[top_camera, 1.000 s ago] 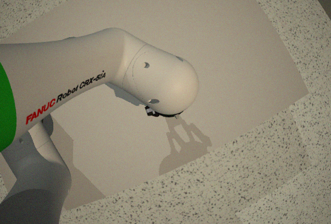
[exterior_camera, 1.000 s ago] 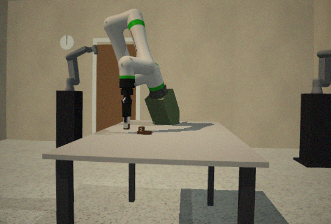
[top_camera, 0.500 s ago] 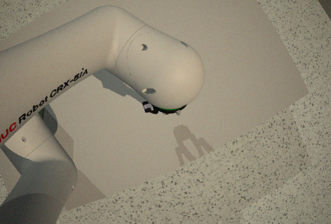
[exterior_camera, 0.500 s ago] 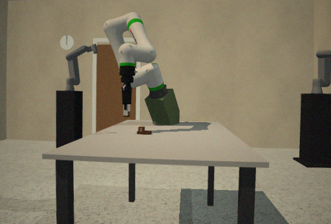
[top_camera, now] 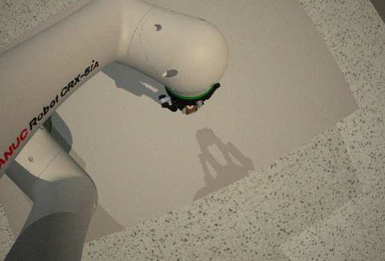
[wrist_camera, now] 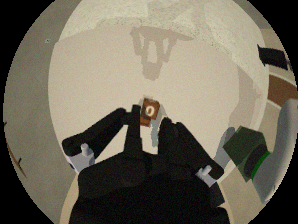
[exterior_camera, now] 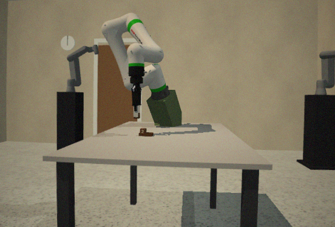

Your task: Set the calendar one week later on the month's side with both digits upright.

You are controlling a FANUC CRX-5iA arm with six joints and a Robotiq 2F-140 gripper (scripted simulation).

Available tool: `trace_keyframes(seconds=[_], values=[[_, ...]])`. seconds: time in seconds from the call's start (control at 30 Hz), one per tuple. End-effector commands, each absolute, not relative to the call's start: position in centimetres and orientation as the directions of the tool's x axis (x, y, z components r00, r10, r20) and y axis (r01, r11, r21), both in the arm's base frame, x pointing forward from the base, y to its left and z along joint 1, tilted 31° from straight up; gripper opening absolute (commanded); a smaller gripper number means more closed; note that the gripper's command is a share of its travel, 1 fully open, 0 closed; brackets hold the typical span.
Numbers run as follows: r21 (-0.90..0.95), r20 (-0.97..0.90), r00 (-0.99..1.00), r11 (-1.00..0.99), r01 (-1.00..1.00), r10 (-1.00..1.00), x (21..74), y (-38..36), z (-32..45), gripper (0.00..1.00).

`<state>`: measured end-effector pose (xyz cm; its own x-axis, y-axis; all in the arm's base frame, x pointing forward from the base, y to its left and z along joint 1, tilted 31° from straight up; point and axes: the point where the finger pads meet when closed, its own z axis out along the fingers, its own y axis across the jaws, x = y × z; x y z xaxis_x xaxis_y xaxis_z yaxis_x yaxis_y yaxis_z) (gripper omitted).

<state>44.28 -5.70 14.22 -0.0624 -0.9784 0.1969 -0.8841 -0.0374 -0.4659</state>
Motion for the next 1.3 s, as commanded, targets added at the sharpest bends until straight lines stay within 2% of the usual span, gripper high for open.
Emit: trace_keyframes(seconds=[0.0, 0.13, 0.73, 1.27], values=[[-0.469, 0.208, -0.072, -0.035, -0.882, -0.975, 44.4, -1.4, 13.7, 0.17], [-0.477, 0.211, -0.072, -0.038, -0.878, -0.975, 44.2, 1.8, 13.4, 0.17], [-0.477, 0.210, -0.072, -0.038, -0.878, -0.975, 44.3, 1.7, 13.1, 0.17], [-0.477, 0.210, -0.072, -0.038, -0.878, -0.975, 46.2, 0.9, 9.7, 0.17]])
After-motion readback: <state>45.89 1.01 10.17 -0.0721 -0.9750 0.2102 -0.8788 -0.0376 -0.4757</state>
